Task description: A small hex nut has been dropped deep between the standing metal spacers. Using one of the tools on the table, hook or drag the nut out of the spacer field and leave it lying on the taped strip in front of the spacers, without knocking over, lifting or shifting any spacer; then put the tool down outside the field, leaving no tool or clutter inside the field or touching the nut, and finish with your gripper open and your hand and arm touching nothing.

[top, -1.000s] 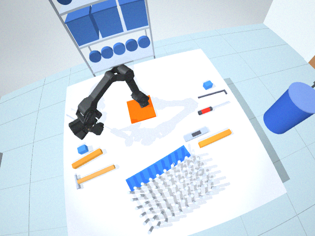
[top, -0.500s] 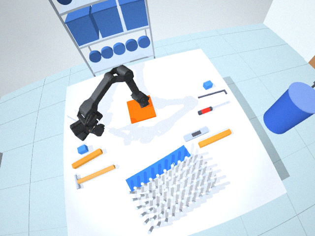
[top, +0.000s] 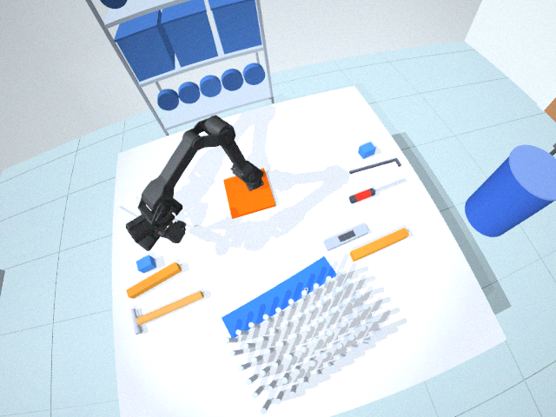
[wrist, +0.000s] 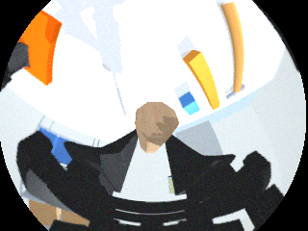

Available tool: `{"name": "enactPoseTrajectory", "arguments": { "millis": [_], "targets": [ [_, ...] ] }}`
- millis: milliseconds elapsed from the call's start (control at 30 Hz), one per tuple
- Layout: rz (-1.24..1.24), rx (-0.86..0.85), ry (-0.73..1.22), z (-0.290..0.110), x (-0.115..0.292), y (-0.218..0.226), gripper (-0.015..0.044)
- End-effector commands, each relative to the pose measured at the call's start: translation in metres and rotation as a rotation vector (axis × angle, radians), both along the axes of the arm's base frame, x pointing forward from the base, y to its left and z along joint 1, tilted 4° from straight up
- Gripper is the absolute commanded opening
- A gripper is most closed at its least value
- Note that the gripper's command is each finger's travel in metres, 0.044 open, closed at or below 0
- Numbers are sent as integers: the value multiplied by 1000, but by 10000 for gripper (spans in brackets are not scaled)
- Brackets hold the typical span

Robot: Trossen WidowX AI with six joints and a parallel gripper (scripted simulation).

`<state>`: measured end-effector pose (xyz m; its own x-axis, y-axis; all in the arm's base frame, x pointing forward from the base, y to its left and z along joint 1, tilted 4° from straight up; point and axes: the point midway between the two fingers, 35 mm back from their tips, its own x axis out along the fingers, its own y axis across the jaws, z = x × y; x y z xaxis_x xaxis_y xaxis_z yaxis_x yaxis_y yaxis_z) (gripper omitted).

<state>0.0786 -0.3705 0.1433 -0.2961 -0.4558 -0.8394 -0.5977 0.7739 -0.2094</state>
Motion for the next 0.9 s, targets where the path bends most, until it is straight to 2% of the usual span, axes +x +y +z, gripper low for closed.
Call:
{"name": "enactPoseTrajectory", "arguments": {
  "millis": [0,867],
  "targets": [
    [-6,-4,6,-4,-1,-1,0],
    [-6,-4,6,-27,1,-2,0]
  ]
}}
